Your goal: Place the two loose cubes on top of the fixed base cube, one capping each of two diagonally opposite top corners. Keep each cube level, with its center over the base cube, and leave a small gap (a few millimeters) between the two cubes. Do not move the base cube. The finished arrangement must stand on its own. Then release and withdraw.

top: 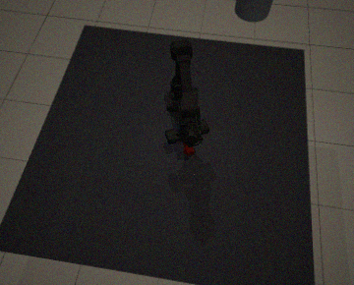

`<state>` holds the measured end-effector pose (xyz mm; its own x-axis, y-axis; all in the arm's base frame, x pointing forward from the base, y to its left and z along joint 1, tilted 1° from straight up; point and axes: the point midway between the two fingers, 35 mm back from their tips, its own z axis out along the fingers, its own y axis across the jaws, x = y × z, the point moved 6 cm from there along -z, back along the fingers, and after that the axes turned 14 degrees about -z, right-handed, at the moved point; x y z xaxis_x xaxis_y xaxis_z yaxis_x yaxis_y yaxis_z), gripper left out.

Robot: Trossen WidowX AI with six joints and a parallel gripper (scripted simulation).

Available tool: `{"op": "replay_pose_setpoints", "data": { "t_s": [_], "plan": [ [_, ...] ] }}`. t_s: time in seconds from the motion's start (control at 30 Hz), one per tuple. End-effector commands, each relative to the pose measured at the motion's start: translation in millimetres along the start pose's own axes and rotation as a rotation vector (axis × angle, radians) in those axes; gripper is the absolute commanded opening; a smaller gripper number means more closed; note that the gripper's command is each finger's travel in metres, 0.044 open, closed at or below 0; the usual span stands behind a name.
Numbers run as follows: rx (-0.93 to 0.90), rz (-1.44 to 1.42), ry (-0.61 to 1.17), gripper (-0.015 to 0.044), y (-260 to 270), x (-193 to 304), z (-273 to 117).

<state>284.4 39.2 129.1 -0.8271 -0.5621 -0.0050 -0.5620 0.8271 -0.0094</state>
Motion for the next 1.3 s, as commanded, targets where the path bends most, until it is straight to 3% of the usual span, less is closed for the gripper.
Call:
{"op": "replay_pose_setpoints", "data": {
  "t_s": [0.0,1.07,1.2,1.27],
  "plan": [
    [-0.009,-0.005,0.008,0.0105,0.4,-0.2,11.1],
    [-0.009,-0.003,0.008,0.0105,0.5,-0.3,24.9],
    [-0.009,-0.003,0.008,0.0205,0.5,-0.3,24.9],
    [-0.009,-0.003,0.008,0.0205,0.5,-0.3,24.9]
  ]
}}
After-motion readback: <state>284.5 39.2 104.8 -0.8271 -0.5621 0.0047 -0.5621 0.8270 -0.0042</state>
